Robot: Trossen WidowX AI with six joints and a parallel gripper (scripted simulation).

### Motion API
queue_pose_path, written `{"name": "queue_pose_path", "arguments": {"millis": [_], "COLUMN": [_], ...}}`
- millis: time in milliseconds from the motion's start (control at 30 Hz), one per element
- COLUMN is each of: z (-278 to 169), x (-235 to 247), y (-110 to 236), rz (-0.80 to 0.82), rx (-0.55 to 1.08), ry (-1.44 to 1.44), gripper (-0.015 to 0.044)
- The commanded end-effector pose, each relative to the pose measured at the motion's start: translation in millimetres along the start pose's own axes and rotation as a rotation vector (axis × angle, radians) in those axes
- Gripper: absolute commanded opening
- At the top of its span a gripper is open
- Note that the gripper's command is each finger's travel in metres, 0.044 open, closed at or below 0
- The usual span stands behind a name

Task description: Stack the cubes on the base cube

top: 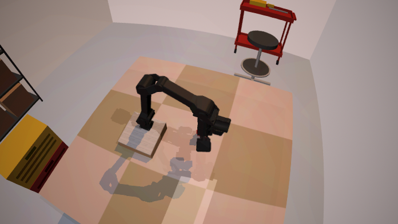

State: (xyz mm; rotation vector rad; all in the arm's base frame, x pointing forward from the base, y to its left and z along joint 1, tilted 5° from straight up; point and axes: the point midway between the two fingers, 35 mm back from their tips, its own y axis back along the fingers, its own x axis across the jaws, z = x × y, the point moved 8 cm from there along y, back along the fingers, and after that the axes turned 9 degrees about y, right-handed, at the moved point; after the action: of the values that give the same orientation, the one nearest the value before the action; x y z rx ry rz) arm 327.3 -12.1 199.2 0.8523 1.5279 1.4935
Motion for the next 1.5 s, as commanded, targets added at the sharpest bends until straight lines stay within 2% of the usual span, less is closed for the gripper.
{"name": "queue_pose_path", "arguments": {"millis": [0, 1467], "z": [1.3, 14.8], "x": [8.2, 111.0], "y": [-2.3, -8.0], "rz": [0.001, 0.001], "rx": [0.007, 0.01], "ry": [-0.083, -1.284], "gripper": [0.0105, 0.0105]}}
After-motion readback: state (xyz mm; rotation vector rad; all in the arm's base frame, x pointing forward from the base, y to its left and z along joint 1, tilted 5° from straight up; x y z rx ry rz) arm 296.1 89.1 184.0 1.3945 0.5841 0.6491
